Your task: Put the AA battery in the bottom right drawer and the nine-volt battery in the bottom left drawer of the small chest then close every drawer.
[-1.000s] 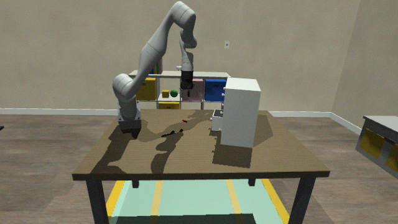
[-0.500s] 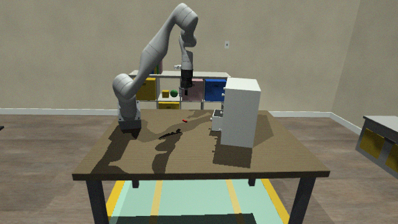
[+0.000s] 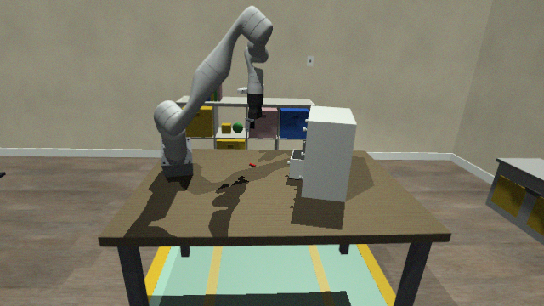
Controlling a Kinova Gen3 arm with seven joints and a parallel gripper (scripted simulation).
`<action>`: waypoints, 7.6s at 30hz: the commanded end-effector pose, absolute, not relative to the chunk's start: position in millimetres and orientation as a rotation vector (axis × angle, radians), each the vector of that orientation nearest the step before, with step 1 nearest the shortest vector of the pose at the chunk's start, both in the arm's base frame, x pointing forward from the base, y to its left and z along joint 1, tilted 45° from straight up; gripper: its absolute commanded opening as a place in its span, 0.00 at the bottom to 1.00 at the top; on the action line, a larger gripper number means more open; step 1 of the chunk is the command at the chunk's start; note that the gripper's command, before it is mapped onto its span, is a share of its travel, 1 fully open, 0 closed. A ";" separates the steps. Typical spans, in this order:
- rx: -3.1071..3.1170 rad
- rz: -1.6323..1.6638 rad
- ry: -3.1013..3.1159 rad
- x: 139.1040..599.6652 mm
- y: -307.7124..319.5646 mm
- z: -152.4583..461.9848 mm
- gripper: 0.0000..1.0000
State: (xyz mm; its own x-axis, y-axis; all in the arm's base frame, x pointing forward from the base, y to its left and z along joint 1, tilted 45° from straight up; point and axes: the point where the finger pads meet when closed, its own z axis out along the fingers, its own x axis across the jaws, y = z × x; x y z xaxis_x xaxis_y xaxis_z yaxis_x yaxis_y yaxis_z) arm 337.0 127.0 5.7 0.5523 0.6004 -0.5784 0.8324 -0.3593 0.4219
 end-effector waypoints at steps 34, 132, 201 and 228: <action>2.003 -0.496 1.339 336.6 128.9 10.0 1.00; 1.035 0.263 1.191 402.0 46.3 -35.1 1.00; 0.968 0.307 1.173 443.7 2.4 -54.4 0.00; 0.968 0.307 1.173 469.2 -23.8 -65.5 0.00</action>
State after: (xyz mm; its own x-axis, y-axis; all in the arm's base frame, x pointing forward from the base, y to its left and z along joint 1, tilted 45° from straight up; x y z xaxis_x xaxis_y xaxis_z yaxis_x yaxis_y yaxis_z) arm 468.8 -24.6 -66.0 0.4012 0.6593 -0.6358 0.2668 0.5800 0.7697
